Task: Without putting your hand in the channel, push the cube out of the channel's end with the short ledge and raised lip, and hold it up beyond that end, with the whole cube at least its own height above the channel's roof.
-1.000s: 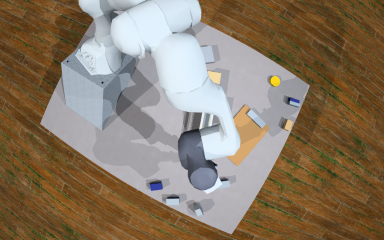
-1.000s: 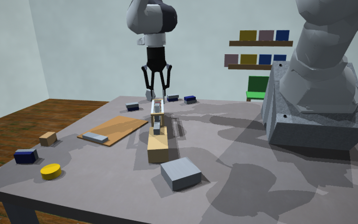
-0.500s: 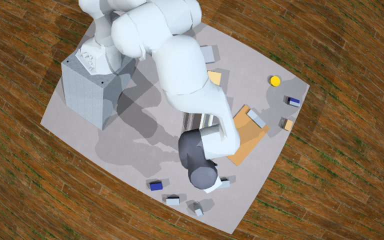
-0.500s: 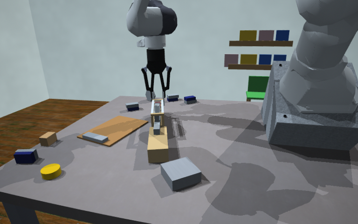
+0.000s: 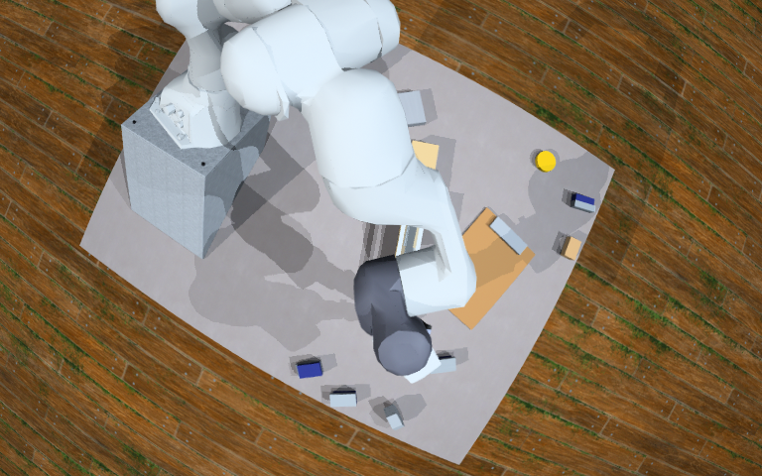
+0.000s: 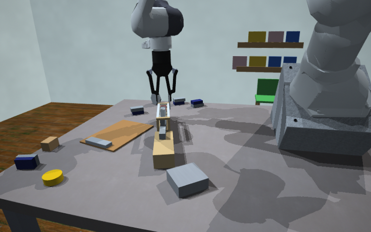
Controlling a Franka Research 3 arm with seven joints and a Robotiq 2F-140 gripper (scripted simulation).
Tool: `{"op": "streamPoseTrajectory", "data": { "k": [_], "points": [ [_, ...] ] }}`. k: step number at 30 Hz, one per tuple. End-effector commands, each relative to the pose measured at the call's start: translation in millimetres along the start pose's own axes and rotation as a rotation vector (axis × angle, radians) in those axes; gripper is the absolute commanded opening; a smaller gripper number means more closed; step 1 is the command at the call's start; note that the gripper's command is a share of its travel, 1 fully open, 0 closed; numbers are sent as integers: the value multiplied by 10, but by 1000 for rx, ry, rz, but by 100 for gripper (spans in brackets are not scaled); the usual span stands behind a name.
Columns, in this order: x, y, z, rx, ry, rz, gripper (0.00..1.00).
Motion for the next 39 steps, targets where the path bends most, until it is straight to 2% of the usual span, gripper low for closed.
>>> {"op": "streamPoseTrajectory", "data": {
  "k": [1,11,12,39],
  "points": [
    [-1,2,-17,-9,1,2,25],
    [-1,2,-17,-9,1,2,25],
    [-1,2,-17,-9,1,2,0],
    [-1,2,-17,-9,1,2,0]
  ]
}}
Point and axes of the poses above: the point where the finger pads meet when closed, its own x axis out along the fingers, its own z axis across the jaws, y = z × x, the point moved 5 cm from there along -x, back along the fingers, and after that the axes turned 3 degrees about -x, right-handed, at the moved point
